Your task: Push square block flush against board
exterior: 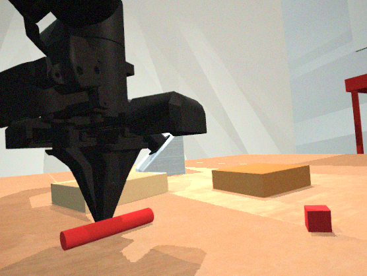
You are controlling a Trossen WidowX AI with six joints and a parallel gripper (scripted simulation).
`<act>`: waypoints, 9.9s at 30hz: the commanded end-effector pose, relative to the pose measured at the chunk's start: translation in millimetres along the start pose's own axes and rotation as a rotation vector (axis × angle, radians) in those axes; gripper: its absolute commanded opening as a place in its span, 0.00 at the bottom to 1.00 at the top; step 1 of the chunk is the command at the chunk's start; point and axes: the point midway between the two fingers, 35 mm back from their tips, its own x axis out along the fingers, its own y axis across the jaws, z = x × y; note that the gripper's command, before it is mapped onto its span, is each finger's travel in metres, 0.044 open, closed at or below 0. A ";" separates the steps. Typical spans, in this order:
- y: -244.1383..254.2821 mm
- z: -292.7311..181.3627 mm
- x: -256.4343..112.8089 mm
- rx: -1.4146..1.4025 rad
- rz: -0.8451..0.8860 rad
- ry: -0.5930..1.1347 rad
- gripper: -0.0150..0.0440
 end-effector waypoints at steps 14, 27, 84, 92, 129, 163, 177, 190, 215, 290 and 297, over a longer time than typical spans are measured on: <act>1.1 -24.1 0.3 -0.003 -0.001 0.001 0.25; 0.6 -44.2 0.8 -0.003 -0.001 0.002 0.25; 106.8 -199.1 -58.9 -1.469 0.052 0.003 0.25; 116.0 -225.9 -59.3 -1.737 0.051 -0.002 0.25; 130.1 -299.4 -1.6 -2.515 0.019 -0.004 0.25; 112.3 -269.7 -1.7 -2.516 0.020 -0.005 0.25; 104.5 -256.0 -1.5 -2.516 0.020 -0.005 0.25; 97.7 -243.1 -1.3 -2.516 0.019 -0.005 0.25; 91.9 -228.2 -1.1 -2.516 0.019 -0.005 0.25; 108.1 -254.4 -55.9 -1.356 0.014 0.006 0.25; 106.2 -252.6 -55.9 -1.114 0.013 0.008 0.25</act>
